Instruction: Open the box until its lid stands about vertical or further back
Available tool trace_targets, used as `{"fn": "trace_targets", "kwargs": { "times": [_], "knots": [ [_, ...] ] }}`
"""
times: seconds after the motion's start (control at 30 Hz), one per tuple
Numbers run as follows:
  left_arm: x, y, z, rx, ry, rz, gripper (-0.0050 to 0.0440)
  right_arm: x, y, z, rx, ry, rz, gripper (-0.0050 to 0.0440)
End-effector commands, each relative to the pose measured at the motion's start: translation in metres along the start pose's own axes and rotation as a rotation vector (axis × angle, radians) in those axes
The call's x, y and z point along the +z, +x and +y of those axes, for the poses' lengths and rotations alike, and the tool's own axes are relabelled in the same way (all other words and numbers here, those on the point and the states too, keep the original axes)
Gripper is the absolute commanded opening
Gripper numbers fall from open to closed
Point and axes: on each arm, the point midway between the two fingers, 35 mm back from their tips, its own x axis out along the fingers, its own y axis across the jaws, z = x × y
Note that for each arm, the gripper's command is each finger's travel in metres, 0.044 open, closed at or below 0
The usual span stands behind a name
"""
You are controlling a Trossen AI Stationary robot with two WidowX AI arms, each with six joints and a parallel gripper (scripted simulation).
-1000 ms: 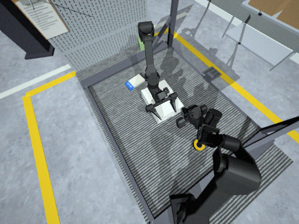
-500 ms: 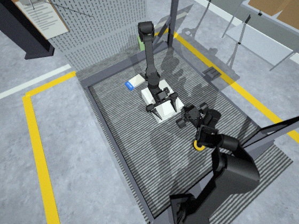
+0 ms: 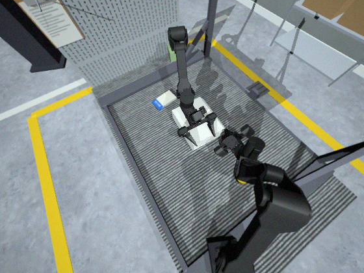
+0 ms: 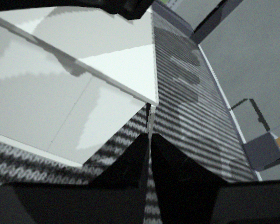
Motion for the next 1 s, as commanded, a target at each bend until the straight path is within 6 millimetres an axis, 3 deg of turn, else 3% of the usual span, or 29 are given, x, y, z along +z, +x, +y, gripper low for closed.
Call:
{"fn": "trace_targets", "kwargs": {
  "times": [0.0,0.4,0.53,0.6,0.83,0.97],
  "knots": [
    [0.002,0.0,-0.002,-0.03,-0.058,-0.002,0.0005,-0.04,0.001,-0.007,-0.011,0.045,0.076,0.044],
    [0.007,-0.001,-0.008,-0.044,-0.063,-0.013,0.0005,-0.035,0.001,-0.007,-0.01,0.042,0.078,0.044],
    [0.007,-0.001,-0.009,-0.043,-0.063,-0.013,0.0005,0.008,-0.003,-0.006,-0.005,0.009,0.058,0.044],
    [0.007,-0.001,-0.009,-0.043,-0.063,-0.013,0.0005,0.008,-0.003,-0.006,-0.005,0.009,0.058,0.044],
    [0.007,-0.001,-0.01,-0.044,-0.063,-0.013,0.0005,0.072,-0.017,0.0,0.011,-0.035,0.048,0.044],
    [0.007,-0.001,-0.01,-0.044,-0.063,-0.015,0.0005,0.083,-0.021,0.002,0.013,-0.043,0.048,0.044]
  ]
}}
